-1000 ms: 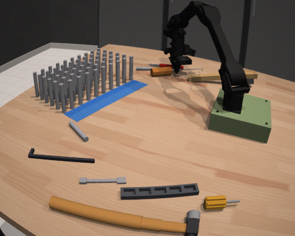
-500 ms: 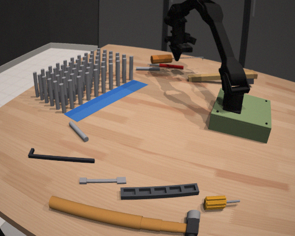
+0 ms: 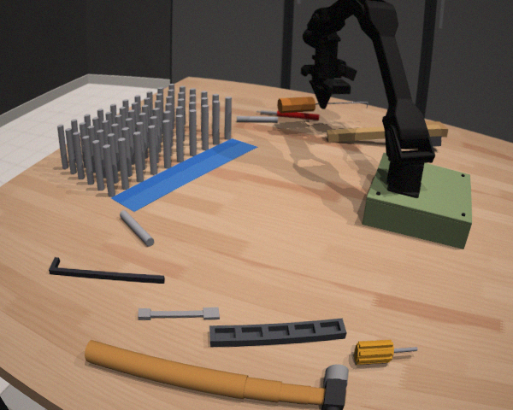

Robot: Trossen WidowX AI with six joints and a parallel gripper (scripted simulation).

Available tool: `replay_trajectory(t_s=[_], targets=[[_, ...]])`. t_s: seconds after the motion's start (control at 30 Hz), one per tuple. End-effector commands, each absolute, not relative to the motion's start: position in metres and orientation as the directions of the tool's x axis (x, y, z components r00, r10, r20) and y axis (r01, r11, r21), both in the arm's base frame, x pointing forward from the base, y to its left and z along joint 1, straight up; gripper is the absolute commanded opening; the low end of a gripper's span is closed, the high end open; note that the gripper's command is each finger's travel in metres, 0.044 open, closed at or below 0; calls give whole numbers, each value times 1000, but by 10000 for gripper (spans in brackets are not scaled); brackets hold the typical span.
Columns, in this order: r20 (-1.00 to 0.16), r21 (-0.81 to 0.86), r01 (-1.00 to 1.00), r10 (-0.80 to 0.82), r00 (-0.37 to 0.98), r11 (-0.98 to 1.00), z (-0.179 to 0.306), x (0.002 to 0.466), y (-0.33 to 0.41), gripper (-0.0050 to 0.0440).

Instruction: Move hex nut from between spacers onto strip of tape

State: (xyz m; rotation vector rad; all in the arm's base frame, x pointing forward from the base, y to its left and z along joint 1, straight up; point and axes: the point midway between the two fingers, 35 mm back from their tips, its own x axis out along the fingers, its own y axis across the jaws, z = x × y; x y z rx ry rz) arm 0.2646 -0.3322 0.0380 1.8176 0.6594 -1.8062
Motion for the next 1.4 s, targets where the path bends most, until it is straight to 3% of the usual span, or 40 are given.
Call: replay_trajectory(t_s=[0.0, 1.37], targets=[[-999, 53, 661, -36, 39, -749, 54, 267, -332, -50], [-999, 32, 654, -22, 24, -756, -13, 267, -333, -50]])
